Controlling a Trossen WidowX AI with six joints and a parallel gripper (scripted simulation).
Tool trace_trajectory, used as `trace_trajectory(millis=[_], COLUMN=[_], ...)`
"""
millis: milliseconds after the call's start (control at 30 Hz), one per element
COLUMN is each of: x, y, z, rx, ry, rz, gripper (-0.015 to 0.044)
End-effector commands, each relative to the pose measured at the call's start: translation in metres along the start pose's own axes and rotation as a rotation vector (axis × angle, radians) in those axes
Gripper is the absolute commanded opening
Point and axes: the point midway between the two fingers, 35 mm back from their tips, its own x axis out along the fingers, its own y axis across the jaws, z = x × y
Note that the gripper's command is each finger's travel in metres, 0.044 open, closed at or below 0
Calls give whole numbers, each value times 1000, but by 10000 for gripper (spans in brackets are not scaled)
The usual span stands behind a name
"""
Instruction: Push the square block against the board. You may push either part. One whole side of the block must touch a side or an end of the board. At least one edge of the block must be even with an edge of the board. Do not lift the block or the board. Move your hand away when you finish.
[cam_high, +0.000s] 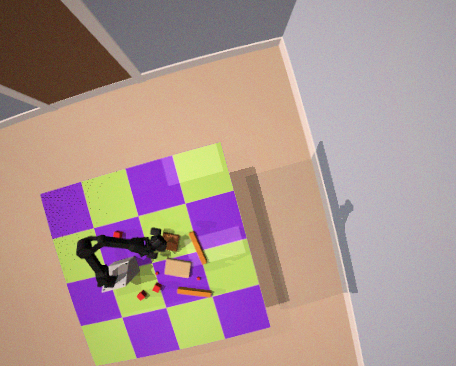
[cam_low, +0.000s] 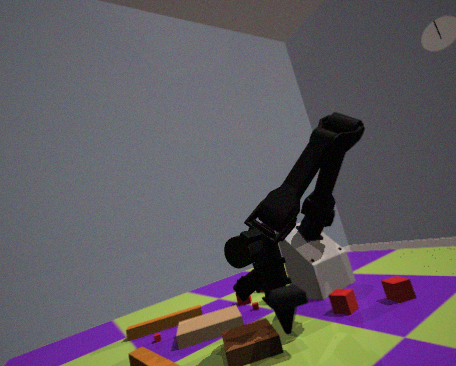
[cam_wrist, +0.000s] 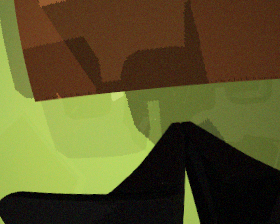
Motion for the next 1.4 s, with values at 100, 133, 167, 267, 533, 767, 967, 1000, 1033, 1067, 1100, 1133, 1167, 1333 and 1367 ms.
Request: trace_trajectory(millis=[100,133,167,267,533,767,967,1000,1033,1067,1100,1133,1167,1333,1367], x=[2,2,2,2,2,2,2,2,2,2,2,2,2,2,2], y=[0,0,1,1,2,2,2,2,2,2,1,1,1,0,0], z=[8,10,12,17,30,41,51,53,54,56,58,59,61,69,71], rx=[-2,-2,-2,-2,-3,-3,-4,-4,-4,-4,-4,-4,-4,-4,-4], ry=[-4,-4,-4,-5,-5,-6,-6,-6,-6,-6,-6,-6,-7,-7,-7], rz=[-1,-1,-1,-2,-2,-2,-2,-2,-2,-2,-2,-2,-2,-2,-2], gripper=[0,0,0,0,0,0,0,0,0,0,0,0,0,0,0])
